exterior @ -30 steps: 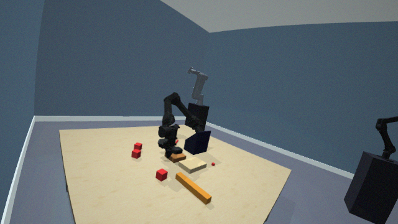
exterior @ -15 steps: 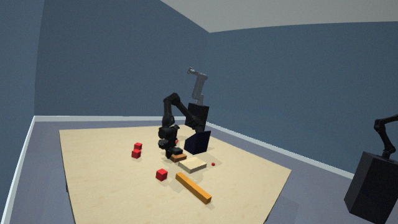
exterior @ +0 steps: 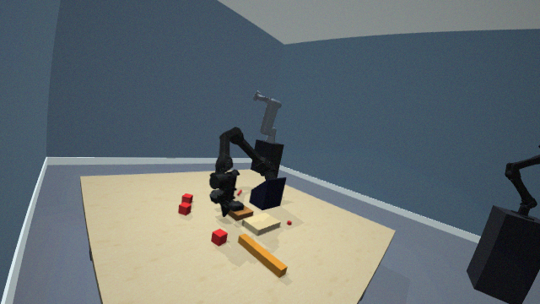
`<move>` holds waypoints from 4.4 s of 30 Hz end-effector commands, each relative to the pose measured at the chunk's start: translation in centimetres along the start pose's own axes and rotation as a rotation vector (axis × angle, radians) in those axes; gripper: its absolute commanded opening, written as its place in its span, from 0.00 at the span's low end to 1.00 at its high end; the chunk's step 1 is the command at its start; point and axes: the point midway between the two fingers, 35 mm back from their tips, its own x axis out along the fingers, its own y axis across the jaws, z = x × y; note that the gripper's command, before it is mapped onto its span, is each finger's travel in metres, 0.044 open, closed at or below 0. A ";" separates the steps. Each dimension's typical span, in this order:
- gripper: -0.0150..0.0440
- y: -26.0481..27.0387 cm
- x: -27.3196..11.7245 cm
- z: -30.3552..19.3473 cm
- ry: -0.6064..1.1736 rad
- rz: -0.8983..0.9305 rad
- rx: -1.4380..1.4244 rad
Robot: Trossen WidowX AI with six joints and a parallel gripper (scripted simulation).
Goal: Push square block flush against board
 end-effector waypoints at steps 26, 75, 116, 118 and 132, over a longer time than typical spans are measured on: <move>0.25 -1.1 -5.4 0.6 -0.011 0.005 0.206; 0.25 -8.2 -0.7 -9.1 0.003 -0.014 1.566; 0.25 -4.2 0.2 -9.0 0.005 -0.011 1.566; 0.25 -4.4 0.2 -9.0 0.006 -0.011 1.566; 0.25 -6.6 0.2 -8.8 0.006 -0.011 1.566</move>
